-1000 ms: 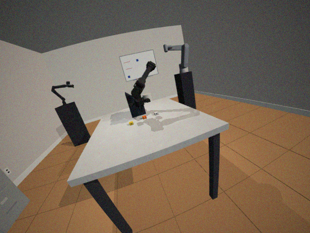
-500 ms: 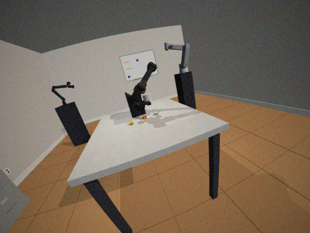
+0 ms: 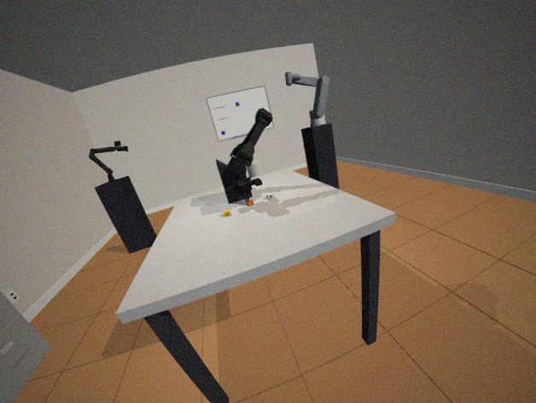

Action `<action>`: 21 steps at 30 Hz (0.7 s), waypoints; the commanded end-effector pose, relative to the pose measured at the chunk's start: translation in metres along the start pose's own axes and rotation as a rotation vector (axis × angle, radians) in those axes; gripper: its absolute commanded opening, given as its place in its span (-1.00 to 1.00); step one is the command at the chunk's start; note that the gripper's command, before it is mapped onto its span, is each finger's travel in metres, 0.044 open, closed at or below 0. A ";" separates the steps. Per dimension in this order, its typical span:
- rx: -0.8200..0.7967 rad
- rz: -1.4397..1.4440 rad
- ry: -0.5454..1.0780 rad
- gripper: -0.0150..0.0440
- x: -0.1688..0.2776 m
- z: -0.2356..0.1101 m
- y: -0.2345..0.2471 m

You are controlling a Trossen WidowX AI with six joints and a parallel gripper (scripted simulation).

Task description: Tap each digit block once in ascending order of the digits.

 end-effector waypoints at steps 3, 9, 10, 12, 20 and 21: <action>0.000 0.002 0.001 -0.42 0.000 -0.002 0.000; -0.006 0.011 0.010 -0.42 0.003 -0.027 -0.001; -0.006 0.011 0.010 -0.42 0.003 -0.027 -0.001; -0.004 0.011 0.011 -0.25 -0.004 -0.031 0.007; -0.001 0.010 0.010 0.47 -0.051 -0.084 0.119; -0.003 0.010 0.009 0.56 -0.052 -0.091 0.134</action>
Point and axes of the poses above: the point midway between the two fingers, 35 mm back from their tips, its own z axis out along the fingers, its own y axis across the jaws, x = y × z, the point moved 10 cm from there along -z, back along the fingers, and after that the axes turned 15 degrees about -z, right-handed, at the moved point
